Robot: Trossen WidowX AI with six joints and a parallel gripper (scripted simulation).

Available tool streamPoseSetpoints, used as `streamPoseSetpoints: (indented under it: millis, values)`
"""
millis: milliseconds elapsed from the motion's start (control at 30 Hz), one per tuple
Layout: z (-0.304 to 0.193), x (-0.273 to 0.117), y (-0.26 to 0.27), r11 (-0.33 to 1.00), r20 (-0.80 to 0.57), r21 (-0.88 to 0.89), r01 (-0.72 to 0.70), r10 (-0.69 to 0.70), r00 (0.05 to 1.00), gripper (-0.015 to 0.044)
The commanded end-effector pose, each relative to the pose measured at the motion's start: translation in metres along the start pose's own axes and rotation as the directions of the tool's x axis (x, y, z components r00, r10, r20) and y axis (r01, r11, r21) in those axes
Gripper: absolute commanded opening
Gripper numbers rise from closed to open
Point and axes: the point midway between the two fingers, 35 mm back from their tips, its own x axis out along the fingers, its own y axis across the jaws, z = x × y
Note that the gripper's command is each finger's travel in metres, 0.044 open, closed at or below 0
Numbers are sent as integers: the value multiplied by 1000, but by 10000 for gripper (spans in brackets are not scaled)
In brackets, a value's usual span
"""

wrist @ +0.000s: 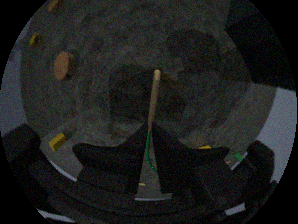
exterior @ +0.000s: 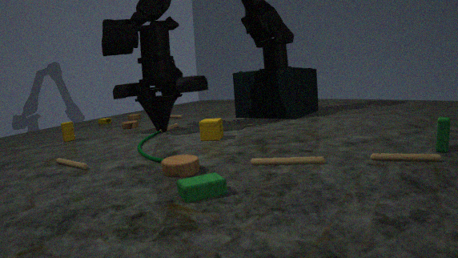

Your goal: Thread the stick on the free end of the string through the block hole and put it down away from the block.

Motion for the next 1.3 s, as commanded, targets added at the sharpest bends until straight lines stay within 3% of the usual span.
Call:
streamPoseSetpoints:
  millis: [0,1267]
  values:
    - [0,0,0,1000,0,0,0,0,1000,0]
    - [-1,-44,1,1000,-1,0,0,0,1000,0]
